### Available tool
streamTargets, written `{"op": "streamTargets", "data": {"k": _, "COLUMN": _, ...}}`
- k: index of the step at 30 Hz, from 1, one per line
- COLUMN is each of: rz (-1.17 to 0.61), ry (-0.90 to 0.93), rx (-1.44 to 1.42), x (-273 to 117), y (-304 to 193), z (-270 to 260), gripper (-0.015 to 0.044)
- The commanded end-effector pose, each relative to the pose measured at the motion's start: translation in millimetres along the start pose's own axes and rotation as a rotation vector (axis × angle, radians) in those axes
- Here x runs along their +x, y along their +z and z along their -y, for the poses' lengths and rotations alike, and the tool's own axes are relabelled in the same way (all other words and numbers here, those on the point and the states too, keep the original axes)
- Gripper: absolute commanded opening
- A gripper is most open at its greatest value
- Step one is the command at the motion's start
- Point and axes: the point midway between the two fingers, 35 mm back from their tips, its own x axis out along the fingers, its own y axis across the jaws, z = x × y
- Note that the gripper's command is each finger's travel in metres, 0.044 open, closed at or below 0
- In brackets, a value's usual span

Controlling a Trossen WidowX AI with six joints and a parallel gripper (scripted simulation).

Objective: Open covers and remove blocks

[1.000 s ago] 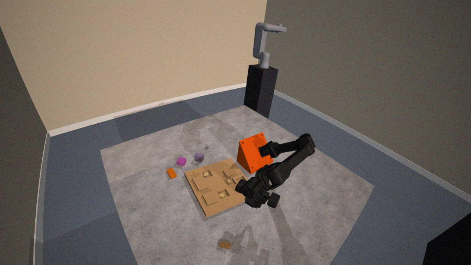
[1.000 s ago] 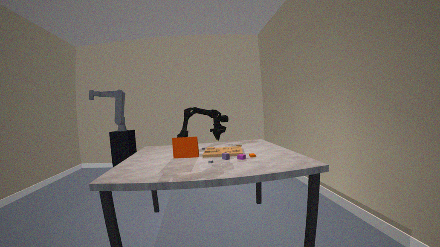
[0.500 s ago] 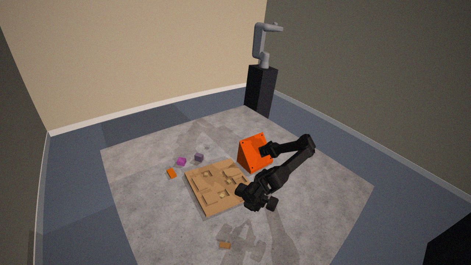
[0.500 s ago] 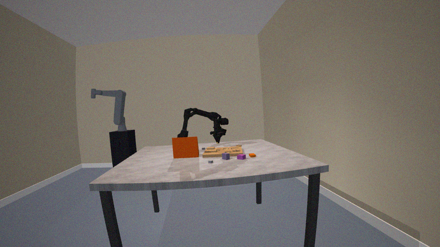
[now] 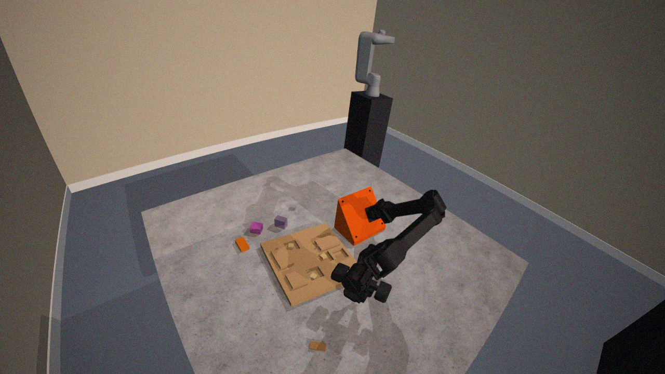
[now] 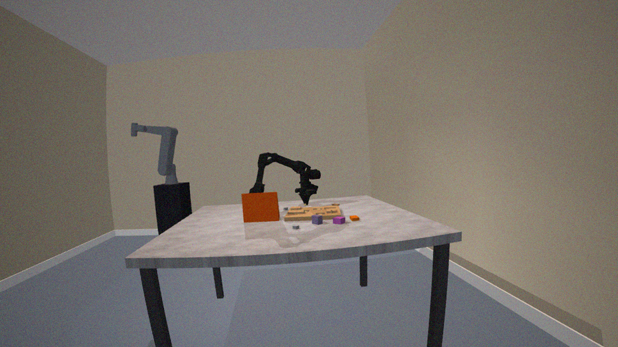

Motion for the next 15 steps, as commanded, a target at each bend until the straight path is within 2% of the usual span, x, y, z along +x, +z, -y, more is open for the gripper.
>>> {"op": "streamTargets", "data": {"k": 1, "rz": -0.004, "ry": -0.002, "rx": 0.005, "x": 8.0, "y": -1.9, "z": 0.3, "gripper": 0.0080}}
{"op": "streamTargets", "data": {"k": 14, "rz": -0.002, "ry": 0.002, "rx": 0.006, "x": 24.5, "y": -4.3, "z": -1.6, "gripper": 0.0080}}
{"op": "streamTargets", "data": {"k": 15, "rz": 0.001, "ry": 0.006, "rx": 0.001, "x": 21.0, "y": -3.0, "z": -2.4, "gripper": 0.0106}}
